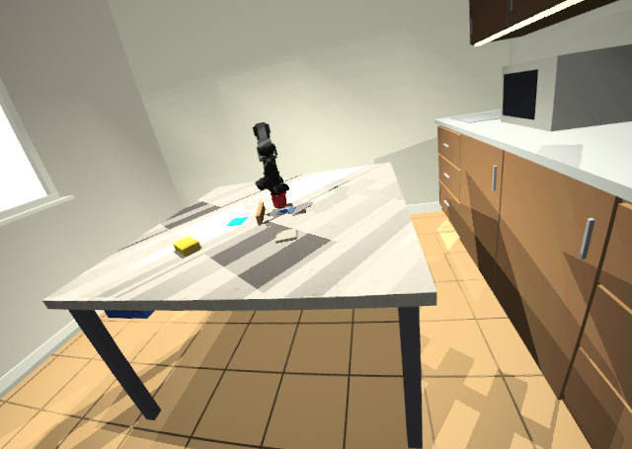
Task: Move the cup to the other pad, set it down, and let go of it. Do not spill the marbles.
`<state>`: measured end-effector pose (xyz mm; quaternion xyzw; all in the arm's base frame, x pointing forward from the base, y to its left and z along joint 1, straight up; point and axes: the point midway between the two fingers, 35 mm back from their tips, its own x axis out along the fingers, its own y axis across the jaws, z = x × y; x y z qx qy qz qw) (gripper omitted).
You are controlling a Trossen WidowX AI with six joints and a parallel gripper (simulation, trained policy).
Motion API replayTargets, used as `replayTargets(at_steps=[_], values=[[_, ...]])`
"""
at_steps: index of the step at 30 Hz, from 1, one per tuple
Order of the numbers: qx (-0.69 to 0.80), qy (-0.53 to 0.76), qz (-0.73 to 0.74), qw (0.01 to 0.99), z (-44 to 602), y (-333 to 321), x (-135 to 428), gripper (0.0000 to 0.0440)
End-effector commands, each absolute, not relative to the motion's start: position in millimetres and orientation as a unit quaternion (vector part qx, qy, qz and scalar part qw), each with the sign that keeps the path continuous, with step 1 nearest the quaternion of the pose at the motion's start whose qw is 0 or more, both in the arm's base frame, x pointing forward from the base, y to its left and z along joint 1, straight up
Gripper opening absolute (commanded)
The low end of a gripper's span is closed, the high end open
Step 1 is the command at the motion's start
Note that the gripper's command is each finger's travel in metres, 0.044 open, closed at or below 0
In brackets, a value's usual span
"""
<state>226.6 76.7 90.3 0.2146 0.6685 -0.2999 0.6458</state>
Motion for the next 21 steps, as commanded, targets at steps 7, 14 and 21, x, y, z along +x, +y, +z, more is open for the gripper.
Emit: replayTargets(at_steps=[7,14,21], values=[[0.270,0.640,-0.307,0.650,130,70,236,0.0000],[0.300,0.617,-0.314,0.656,151,60,245,0.0000],[0.326,0.591,-0.323,0.664,165,45,257,0.0000]])
